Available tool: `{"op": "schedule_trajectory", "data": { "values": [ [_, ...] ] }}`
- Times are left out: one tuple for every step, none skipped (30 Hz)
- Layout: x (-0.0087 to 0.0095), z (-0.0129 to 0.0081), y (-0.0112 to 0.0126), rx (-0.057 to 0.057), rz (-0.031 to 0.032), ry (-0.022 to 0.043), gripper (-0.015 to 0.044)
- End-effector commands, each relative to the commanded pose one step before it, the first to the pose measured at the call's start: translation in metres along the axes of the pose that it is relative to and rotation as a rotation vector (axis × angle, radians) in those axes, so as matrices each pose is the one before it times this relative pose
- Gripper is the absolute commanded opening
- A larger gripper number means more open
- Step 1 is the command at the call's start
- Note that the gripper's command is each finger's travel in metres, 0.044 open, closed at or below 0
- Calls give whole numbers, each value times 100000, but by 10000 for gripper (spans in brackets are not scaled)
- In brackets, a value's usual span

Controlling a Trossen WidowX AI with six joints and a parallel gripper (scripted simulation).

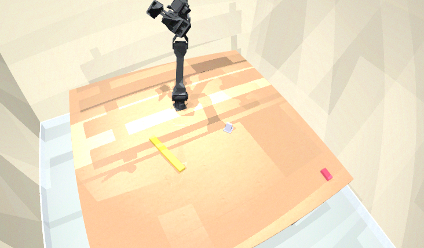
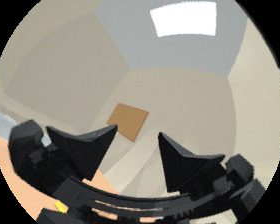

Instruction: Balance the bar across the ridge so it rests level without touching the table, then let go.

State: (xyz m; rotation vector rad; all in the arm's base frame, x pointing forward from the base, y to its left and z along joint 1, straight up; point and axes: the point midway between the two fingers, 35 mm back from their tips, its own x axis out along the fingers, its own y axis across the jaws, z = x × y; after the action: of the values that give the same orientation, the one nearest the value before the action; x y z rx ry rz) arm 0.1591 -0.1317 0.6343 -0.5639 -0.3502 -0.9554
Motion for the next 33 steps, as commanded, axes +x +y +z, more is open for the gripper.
{"op": "schedule_trajectory", "data": {
  "values": [
    [1528, -2956, 3267, -6619, 8648, 8389, 315],
    [480, -745, 909, -970, 2426, 2280, 315],
    [488, -743, 900, -947, 2421, 2300, 315],
    [496, -741, 891, -923, 2417, 2321, 315],
    [504, -738, 881, -900, 2412, 2341, 315],
    [511, -736, 871, -876, 2407, 2361, 315],
    [519, -733, 861, -853, 2402, 2382, 315],
    [526, -730, 851, -829, 2397, 2401, 315],
    [533, -727, 840, -805, 2392, 2421, 315],
    [531, -709, 806, -920, 2344, 2412, 315],
    [505, -643, 693, -1570, 2176, 2329, 315],
    [523, -652, 706, -1582, 2249, 2391, 315],
    [529, -644, 701, -1552, 2266, 2391, 315],
    [534, -635, 695, -1522, 2283, 2391, 315],
    [540, -627, 690, -1491, 2300, 2391, 315],
    [544, -619, 684, -1461, 2317, 2390, 315],
    [549, -610, 678, -1430, 2334, 2388, 315],
    [554, -602, 672, -1400, 2352, 2386, 315],
    [558, -594, 665, -1369, 2369, 2384, 315],
    [562, -586, 659, -1338, 2386, 2381, 315],
    [565, -577, 652, -1307, 2403, 2376, 315],
    [569, -569, 645, -1276, 2422, 2373, 315],
    [572, -561, 638, -1245, 2439, 2369, 315],
    [575, -553, 631, -1214, 2457, 2364, 315],
    [578, -544, 624, -1184, 2475, 2359, 315],
    [580, -536, 617, -1153, 2492, 2353, 315],
    [582, -528, 609, -1122, 2510, 2346, 315],
    [584, -520, 601, -1091, 2528, 2339, 315],
    [586, -512, 594, -1060, 2546, 2332, 315],
    [587, -504, 586, -1029, 2564, 2324, 315],
    [588, -496, 578, -998, 2581, 2315, 315],
    [589, -488, 570, -968, 2599, 2307, 315],
    [589, -480, 562, -937, 2617, 2297, 315]
  ]
}}
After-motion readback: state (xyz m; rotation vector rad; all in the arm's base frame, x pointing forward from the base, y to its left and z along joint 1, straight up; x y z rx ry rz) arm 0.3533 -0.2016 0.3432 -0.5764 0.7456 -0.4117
